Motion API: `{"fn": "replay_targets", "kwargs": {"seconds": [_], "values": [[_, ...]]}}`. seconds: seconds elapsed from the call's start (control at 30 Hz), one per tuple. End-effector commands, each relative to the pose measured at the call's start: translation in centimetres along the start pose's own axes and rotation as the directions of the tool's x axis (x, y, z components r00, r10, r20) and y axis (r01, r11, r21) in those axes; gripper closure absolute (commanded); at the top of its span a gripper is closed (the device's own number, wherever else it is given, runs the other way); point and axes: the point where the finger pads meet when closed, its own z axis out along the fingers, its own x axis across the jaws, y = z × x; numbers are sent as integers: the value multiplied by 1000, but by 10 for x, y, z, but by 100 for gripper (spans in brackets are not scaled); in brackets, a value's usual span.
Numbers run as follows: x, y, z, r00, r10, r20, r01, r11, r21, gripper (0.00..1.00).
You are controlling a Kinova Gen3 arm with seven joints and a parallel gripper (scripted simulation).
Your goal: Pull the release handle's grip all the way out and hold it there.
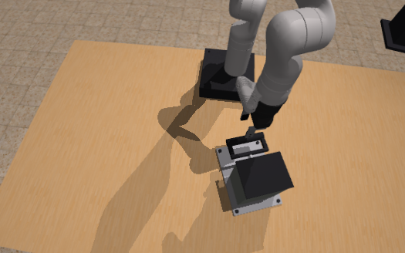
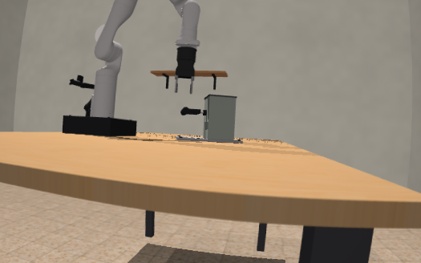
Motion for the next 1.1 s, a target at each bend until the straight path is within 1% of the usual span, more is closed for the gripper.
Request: {"fn": "replay_targets", "kwargs": {"seconds": [0.0, 0.17, 0.93, 0.97, 1.07], "values": [[-1, 1, 0, 1000, -4, 1, 4, 1000, 0, 0], [-4, 4, 0, 999, -33, 6, 33, 999, 8, 0], [-8, 8, 0, 998, -61, 10, 61, 998, 15, 0], [-8, 8, 0, 998, -61, 10, 61, 998, 15, 100], [-8, 8, 0, 998, -61, 10, 61, 998, 15, 100]]}}
